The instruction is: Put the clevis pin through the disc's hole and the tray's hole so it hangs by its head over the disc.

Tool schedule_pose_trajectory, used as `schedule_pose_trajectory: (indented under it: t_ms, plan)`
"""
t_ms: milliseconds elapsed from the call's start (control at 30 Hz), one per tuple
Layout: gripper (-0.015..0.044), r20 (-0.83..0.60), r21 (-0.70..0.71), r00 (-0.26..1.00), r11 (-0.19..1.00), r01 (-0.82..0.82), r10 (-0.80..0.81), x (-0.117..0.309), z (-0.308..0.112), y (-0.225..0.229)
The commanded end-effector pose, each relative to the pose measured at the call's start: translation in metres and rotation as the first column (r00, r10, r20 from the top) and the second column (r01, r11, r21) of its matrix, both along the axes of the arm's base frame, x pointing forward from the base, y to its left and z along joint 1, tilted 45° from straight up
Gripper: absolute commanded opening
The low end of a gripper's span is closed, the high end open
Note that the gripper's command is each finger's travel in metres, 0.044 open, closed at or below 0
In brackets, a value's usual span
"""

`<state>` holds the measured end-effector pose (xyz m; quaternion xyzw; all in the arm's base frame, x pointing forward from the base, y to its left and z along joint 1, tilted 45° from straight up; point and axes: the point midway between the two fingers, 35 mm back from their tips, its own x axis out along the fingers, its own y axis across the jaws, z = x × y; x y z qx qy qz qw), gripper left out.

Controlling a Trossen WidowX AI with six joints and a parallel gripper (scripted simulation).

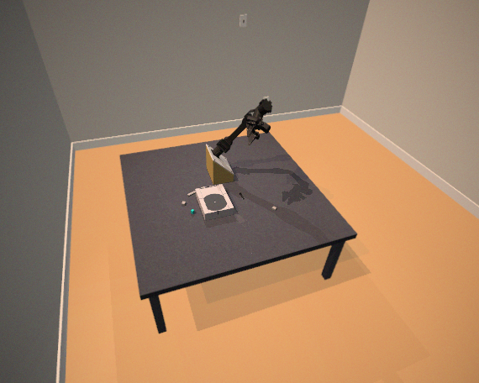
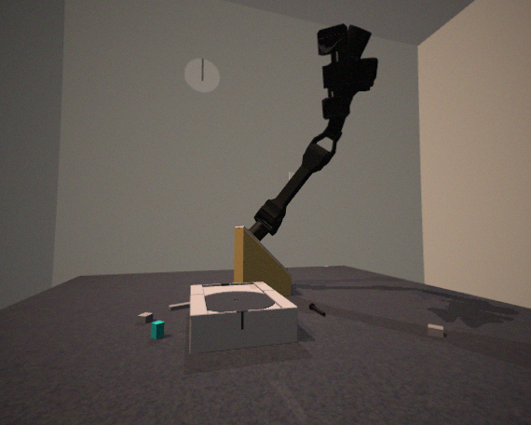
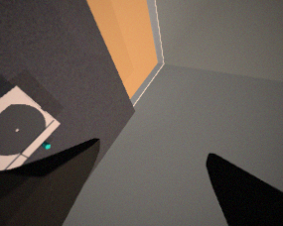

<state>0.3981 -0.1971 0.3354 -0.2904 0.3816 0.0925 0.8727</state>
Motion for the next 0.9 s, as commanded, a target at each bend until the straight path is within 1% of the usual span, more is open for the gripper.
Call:
schedule_pose_trajectory:
  t_ms: [0,67,267,400,567,700,867]
  plan:
    - [0.0374,-0.002,0.008,1.0,1.0,-0.001,0.001,0.001,-0.002,0.002]
    - [0.0321,-0.019,0.076,1.0,0.997,-0.01,0.011,0.01,-0.019,0.016]
    - [0.0164,-0.132,0.361,0.99,0.933,-0.007,0.059,0.033,-0.098,0.089]
    - [0.016,-0.232,0.512,0.968,0.858,0.037,0.096,0.03,-0.148,0.141]
    - [0.016,-0.378,0.644,0.913,0.751,0.141,0.153,0.008,-0.207,0.204]
    - [0.016,-0.506,0.697,0.839,0.668,0.261,0.201,-0.024,-0.249,0.252]
    - [0.016,-0.659,0.688,0.708,0.586,0.429,0.255,-0.074,-0.29,0.303]
